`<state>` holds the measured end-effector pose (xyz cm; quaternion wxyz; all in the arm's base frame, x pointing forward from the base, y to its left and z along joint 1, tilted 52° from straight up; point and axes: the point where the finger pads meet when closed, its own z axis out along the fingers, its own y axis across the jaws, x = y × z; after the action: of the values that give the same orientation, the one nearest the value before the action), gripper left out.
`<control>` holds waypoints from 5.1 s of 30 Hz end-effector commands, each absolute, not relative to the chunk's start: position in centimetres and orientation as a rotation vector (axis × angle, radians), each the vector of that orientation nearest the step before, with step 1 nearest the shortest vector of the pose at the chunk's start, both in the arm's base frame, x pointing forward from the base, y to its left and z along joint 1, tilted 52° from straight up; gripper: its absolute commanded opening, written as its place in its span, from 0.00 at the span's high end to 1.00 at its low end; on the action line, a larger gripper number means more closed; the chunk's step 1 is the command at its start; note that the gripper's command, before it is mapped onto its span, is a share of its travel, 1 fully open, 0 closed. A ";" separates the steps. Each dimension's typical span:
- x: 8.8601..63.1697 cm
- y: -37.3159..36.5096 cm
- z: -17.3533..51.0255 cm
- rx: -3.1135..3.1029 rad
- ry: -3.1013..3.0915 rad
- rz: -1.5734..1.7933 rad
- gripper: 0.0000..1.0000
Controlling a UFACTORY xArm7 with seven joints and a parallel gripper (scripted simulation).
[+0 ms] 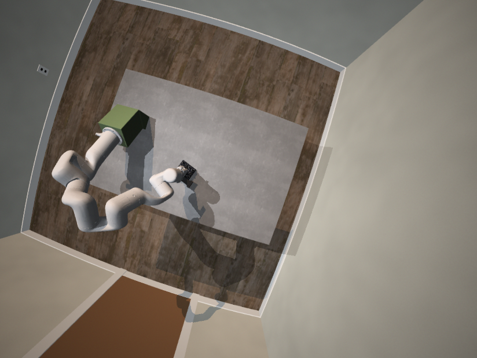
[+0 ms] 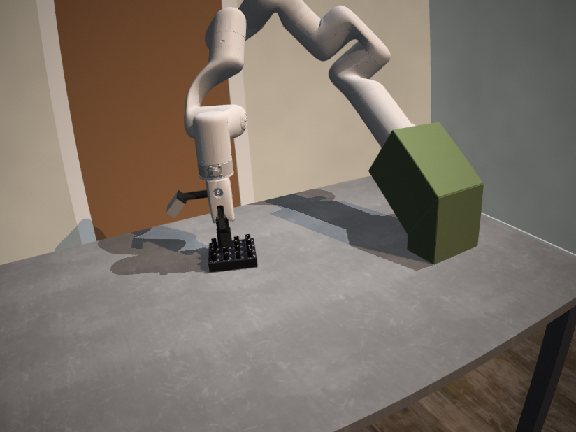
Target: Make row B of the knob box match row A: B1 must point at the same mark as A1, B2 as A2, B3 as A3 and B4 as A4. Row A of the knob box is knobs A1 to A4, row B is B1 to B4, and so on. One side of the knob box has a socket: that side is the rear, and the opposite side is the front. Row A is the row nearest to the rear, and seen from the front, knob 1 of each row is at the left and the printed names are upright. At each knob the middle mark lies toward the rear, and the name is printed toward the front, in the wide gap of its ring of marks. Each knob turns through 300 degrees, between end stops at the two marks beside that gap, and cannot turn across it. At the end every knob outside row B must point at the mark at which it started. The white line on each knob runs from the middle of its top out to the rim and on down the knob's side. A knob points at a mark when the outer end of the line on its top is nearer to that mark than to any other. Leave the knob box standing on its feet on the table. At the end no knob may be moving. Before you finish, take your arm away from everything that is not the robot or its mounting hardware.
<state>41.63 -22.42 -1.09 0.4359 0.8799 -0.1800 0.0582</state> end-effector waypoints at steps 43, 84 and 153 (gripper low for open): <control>41.8 -22.2 -1.1 2.195 -0.425 0.138 0.81; 42.0 -19.4 1.1 2.192 -0.443 0.147 0.81; 42.2 -17.9 2.5 1.110 -2.222 1.048 0.81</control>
<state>42.02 -18.02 2.44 0.2231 0.4009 -0.8039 0.3785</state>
